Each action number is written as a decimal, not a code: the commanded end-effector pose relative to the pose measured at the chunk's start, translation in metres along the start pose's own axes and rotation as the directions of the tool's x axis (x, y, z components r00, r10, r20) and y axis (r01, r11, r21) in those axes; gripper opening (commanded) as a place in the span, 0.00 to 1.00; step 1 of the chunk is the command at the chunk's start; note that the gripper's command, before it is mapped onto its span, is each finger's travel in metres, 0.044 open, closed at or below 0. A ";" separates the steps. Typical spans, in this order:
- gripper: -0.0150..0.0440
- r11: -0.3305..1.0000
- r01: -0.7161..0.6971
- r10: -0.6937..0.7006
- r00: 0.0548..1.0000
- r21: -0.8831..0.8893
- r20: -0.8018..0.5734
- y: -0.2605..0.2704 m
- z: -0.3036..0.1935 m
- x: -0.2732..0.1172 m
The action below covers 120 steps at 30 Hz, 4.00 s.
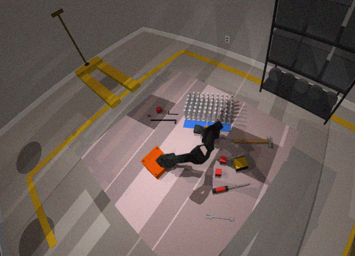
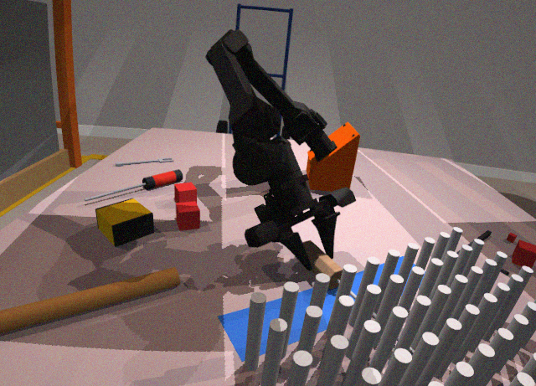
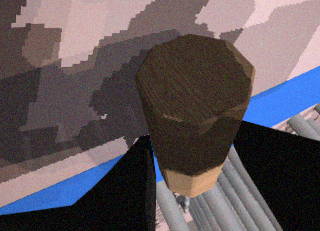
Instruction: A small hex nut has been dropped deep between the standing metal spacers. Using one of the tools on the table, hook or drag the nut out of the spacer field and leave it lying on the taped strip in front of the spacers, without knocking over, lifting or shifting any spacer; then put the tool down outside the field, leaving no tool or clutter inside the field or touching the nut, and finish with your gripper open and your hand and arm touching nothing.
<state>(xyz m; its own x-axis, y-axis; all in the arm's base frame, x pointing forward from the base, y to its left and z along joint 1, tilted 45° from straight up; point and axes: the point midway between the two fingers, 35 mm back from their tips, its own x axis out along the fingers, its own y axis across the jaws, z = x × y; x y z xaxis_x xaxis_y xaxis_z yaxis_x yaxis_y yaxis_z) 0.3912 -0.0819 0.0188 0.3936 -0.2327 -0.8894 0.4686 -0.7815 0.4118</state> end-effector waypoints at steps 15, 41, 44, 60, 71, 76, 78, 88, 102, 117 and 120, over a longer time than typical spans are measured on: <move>0.25 1.000 0.001 -0.001 1.000 -0.006 -0.002 0.000 0.011 -0.008; 0.25 1.000 0.001 -0.001 1.000 -0.007 0.000 -0.001 0.026 -0.018; 0.25 1.000 0.001 -0.001 1.000 -0.007 0.000 -0.001 0.028 -0.019; 0.25 1.000 0.001 -0.001 1.000 -0.007 0.001 -0.001 0.037 -0.025; 0.25 1.000 0.001 -0.001 1.000 -0.007 0.002 -0.001 0.043 -0.029; 0.25 1.000 0.001 -0.001 1.000 -0.007 0.002 -0.001 0.046 -0.031; 0.25 1.000 0.001 -0.001 1.000 -0.007 0.002 0.000 0.047 -0.032; 0.25 1.000 0.001 -0.001 1.000 -0.007 0.003 0.000 0.053 -0.036; 0.25 1.000 0.001 -0.001 1.000 -0.008 0.004 0.000 0.061 -0.041; 0.25 1.000 0.001 -0.001 1.000 -0.008 0.005 0.000 0.070 -0.047; 0.25 1.000 0.001 -0.001 1.000 -0.008 0.005 0.000 0.072 -0.048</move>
<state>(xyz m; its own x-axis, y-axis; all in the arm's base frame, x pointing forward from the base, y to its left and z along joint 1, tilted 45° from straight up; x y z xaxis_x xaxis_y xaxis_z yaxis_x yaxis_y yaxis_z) 0.3188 -0.1116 0.0460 0.3887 -0.2369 -0.8904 0.4705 -0.7798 0.4129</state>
